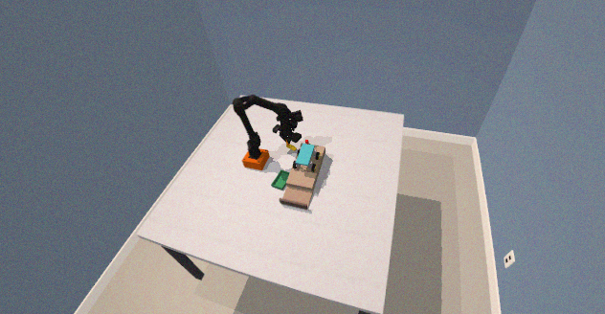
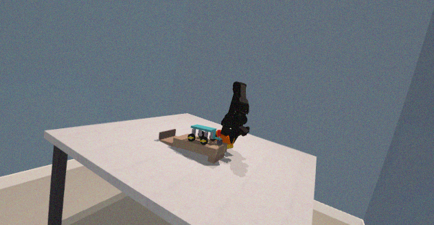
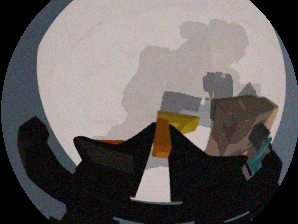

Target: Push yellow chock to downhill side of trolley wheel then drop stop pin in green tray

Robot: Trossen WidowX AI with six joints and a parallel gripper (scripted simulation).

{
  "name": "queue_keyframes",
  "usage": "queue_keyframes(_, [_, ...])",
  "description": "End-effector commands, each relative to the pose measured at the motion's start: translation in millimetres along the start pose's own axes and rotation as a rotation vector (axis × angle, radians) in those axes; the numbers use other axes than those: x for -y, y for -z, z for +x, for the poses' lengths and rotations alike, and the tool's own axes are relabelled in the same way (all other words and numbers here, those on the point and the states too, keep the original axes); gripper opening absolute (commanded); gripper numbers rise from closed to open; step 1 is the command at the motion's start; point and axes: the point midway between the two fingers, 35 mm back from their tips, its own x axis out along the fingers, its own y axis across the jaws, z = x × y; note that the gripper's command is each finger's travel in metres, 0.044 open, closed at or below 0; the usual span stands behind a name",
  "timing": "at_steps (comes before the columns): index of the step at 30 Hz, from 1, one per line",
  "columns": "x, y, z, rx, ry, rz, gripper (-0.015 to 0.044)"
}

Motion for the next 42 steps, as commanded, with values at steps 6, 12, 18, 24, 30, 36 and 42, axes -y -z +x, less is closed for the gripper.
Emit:
queue_keyframes(6, [0,0,-31,0.013,0.016,-0.005,0.0000])
queue_keyframes(12, [0,0,-47,0.013,0.017,-0.005,0.0000])
queue_keyframes(18, [0,0,-62,0.013,0.017,-0.005,0.0000])
queue_keyframes(24, [1,-2,-77,0.013,0.017,-0.005,0.0000])
queue_keyframes(30, [4,-4,-93,0.013,0.017,-0.005,0.0000])
queue_keyframes(36, [6,-6,-107,0.013,0.018,-0.005,0.0000])
queue_keyframes(42, [6,-6,-107,0.013,0.018,0.000,0.0000])
